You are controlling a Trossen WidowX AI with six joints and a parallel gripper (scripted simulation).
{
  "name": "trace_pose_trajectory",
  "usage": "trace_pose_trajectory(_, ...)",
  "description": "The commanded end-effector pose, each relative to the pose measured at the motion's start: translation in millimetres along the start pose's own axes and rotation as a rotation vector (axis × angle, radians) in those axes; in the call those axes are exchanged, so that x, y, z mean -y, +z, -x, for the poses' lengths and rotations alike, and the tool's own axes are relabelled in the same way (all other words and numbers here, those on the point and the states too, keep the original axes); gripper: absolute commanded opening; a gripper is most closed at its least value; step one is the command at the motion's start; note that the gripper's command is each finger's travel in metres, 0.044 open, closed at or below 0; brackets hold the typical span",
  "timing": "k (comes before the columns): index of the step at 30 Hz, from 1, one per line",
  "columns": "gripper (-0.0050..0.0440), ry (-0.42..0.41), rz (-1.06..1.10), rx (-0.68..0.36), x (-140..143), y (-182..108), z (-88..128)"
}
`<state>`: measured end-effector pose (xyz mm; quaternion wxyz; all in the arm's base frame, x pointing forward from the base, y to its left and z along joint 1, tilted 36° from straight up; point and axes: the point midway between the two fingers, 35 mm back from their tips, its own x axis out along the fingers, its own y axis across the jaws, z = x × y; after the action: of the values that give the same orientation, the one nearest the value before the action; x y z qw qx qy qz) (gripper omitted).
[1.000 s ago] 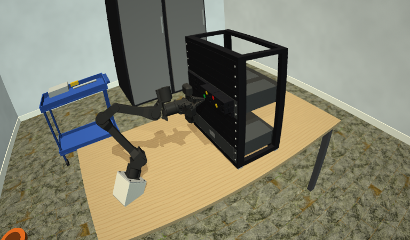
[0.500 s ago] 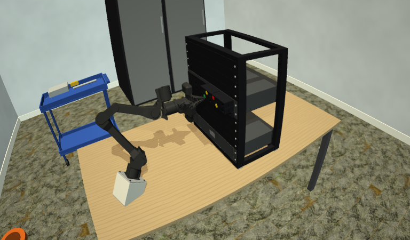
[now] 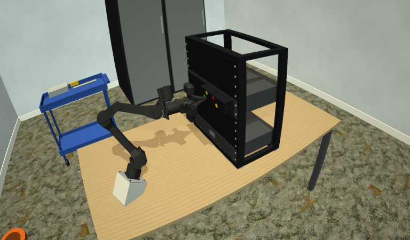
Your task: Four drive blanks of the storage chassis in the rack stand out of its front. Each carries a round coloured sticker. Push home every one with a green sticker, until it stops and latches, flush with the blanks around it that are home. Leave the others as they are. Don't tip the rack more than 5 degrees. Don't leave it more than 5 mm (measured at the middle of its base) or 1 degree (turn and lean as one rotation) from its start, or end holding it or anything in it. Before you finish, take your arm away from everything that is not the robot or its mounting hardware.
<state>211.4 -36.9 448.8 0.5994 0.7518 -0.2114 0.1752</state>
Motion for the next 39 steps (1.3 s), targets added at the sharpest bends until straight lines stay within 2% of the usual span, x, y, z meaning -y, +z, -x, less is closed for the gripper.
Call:
trace_pose_trajectory(1, 0.0000, 0.028, 0.004, -0.008, -11.1, -3.6, -0.7)
trace_pose_trajectory(32, 0.0000, 0.028, 0.004, -0.008, -11.4, -3.6, -1.4)
trace_pose_trajectory(39, 0.0000, 0.028, 0.004, -0.008, -14.8, -3.8, -10.6)
